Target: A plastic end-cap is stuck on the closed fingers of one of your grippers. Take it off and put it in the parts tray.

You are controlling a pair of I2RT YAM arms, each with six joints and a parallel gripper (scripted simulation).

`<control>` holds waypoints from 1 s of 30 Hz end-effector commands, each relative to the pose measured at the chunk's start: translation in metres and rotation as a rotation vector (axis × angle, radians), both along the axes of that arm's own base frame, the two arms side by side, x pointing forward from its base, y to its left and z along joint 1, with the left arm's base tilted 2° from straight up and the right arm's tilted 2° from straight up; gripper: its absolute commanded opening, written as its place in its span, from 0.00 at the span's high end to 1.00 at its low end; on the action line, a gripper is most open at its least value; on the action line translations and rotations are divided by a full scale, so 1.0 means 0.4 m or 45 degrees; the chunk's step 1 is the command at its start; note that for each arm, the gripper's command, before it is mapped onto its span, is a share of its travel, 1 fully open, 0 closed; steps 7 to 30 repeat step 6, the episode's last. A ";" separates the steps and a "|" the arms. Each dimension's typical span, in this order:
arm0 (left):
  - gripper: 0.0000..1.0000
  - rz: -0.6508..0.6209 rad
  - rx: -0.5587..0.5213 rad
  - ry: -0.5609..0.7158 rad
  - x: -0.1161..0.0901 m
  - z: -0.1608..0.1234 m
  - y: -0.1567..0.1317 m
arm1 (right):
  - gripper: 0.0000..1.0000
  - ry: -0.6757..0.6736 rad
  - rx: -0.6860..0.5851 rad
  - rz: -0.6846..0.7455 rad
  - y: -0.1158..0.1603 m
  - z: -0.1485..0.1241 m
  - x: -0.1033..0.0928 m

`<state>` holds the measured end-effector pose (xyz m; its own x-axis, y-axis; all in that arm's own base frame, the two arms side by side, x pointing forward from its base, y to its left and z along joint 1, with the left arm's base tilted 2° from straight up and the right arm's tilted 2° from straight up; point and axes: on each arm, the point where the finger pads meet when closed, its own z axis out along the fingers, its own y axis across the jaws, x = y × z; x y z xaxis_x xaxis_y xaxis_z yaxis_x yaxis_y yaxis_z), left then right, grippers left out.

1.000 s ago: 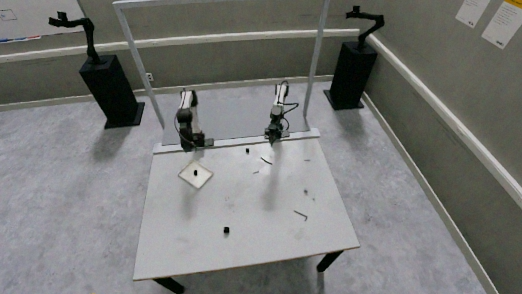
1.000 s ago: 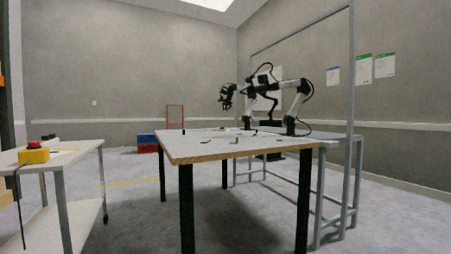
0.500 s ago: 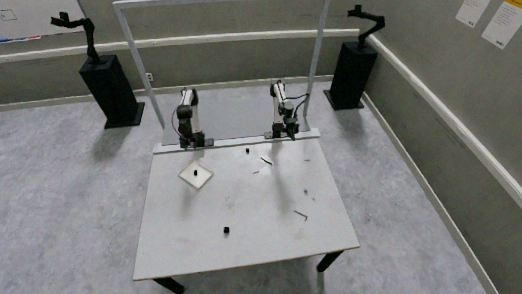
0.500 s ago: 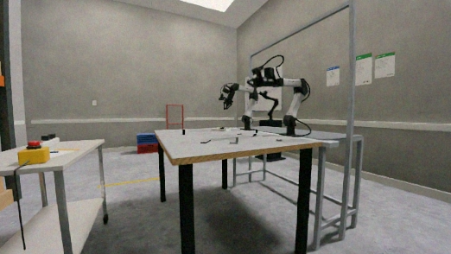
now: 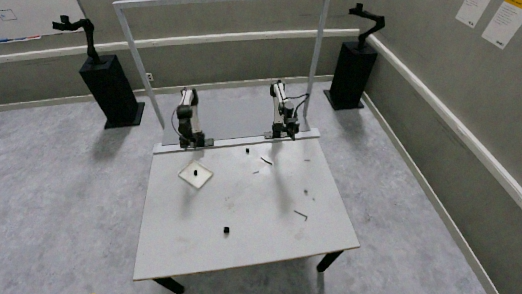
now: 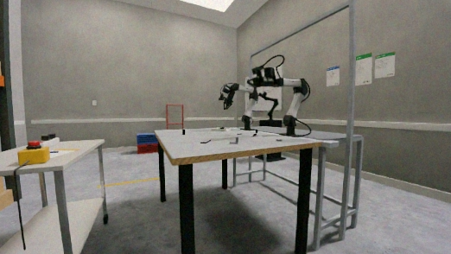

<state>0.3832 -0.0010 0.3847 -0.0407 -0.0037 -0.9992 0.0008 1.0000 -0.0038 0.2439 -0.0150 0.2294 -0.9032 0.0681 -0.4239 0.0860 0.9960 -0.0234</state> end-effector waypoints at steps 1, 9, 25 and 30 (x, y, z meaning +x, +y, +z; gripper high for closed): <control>1.00 -0.001 0.008 -0.118 -0.022 0.095 0.004 | 0.40 -0.024 -0.003 -0.006 -0.001 0.010 0.001; 1.00 -0.001 0.008 -0.118 -0.022 0.095 0.004 | 0.40 -0.024 -0.003 -0.006 -0.001 0.010 0.001; 1.00 -0.001 0.008 -0.118 -0.022 0.095 0.004 | 0.40 -0.024 -0.003 -0.006 -0.001 0.010 0.001; 1.00 -0.001 0.008 -0.118 -0.022 0.095 0.004 | 0.40 -0.024 -0.003 -0.006 -0.001 0.010 0.001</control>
